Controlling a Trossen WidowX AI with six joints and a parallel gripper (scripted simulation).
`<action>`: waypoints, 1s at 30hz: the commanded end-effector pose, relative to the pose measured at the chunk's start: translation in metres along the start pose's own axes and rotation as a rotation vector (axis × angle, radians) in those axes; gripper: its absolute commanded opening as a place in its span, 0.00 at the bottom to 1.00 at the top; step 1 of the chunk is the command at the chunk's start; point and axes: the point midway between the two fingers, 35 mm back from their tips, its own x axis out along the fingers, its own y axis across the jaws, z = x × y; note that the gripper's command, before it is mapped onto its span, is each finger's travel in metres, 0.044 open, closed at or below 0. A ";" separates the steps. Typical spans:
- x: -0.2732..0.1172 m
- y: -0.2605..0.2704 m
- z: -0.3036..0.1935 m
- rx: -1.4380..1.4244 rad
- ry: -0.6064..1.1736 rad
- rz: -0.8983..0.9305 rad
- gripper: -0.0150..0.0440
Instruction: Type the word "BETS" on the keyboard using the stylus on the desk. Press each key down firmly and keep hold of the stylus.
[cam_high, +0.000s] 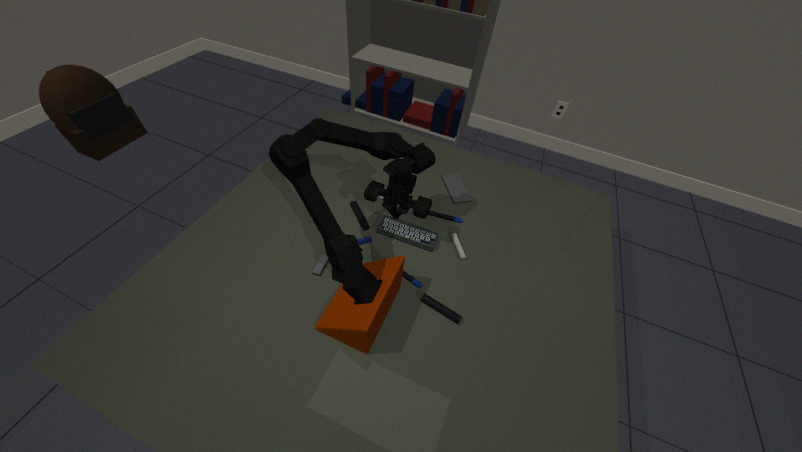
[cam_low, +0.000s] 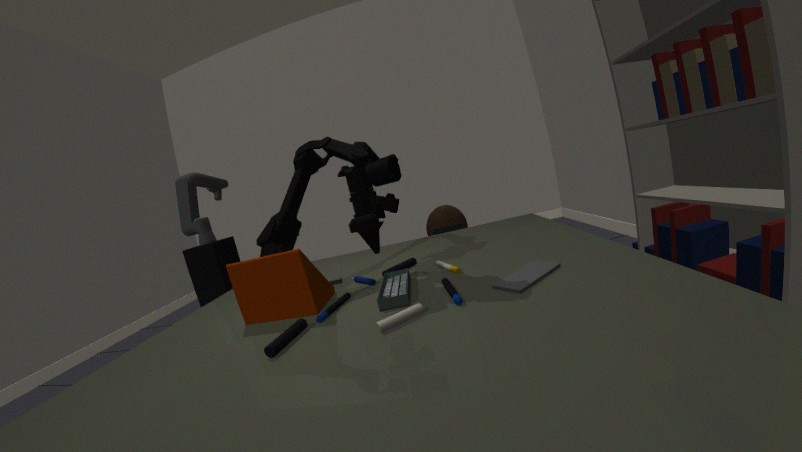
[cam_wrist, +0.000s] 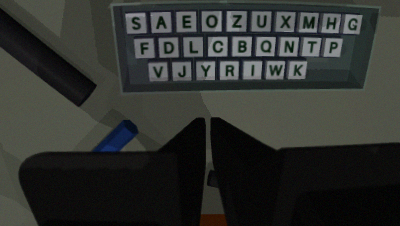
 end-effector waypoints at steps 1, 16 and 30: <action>0.000 0.001 -0.001 -0.014 0.003 0.003 0.39; 0.026 0.055 -0.045 -1.251 0.048 0.325 0.51; 0.034 0.091 -0.071 -1.989 -0.153 0.566 0.51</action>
